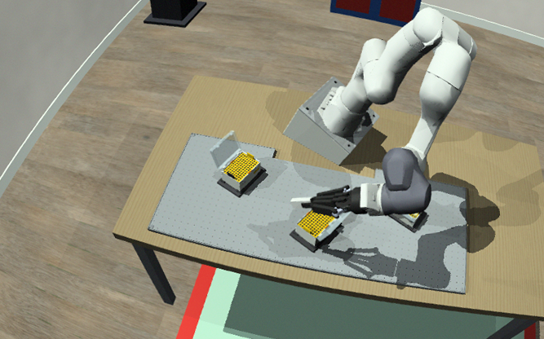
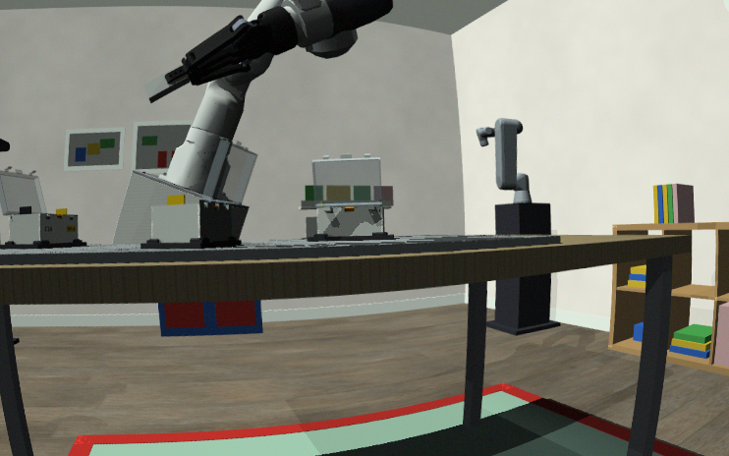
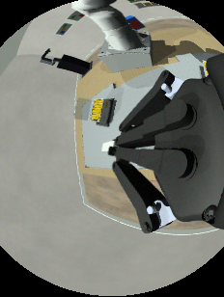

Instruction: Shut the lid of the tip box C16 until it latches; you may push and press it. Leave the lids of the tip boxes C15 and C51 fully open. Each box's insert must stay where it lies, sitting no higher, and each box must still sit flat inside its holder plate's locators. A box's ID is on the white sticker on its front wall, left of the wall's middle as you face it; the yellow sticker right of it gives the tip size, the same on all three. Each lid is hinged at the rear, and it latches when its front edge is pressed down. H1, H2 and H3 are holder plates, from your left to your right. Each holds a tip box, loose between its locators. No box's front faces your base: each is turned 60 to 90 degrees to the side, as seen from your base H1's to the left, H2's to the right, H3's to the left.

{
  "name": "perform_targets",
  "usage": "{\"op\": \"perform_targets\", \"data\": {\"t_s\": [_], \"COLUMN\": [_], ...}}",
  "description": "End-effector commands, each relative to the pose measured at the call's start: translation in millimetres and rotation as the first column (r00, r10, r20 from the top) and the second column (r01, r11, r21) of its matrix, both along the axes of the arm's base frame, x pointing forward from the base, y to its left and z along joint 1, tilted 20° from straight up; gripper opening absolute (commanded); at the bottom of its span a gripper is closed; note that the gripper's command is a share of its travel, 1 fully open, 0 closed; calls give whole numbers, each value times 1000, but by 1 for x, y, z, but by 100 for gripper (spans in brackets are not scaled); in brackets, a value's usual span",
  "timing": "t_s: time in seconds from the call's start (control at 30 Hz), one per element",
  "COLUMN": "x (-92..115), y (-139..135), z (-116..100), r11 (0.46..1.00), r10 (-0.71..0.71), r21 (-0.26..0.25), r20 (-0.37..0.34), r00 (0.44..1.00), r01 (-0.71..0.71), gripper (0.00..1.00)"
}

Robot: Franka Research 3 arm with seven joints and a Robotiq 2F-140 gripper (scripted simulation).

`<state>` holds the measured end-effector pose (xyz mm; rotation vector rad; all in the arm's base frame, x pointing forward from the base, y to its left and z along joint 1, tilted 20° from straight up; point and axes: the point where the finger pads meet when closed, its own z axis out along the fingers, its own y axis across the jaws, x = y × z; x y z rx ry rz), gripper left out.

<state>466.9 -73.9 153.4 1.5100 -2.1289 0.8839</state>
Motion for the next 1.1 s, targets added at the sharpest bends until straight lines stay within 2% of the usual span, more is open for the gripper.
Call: {"op": "perform_targets", "data": {"t_s": [0.0, 0.13, 0.2, 0.33, 0.5, 0.7, 0.77, 1.07], "x": [7, 8, 8, 9, 10, 11, 11, 11], "y": [-6, -24, -24, -43, -65, -88, -88, -88], "z": [-10, -19, -19, -27, -37, -48, -48, -48], "r11": [990, 966, 966, 928, 862, 758, 758, 560], "r10": [-105, -198, -198, -291, -407, -541, -541, -721], "r21": [106, 199, 199, 293, 410, 544, 544, 724], "r20": [101, 144, 144, 177, 204, 215, 215, 187], "r00": [989, 970, 970, 940, 890, 813, 813, 668], "r01": [95, 167, 167, 232, 300, 360, 360, 403], "gripper": [0, 0, 0, 0, 0, 0, 0, 0]}}
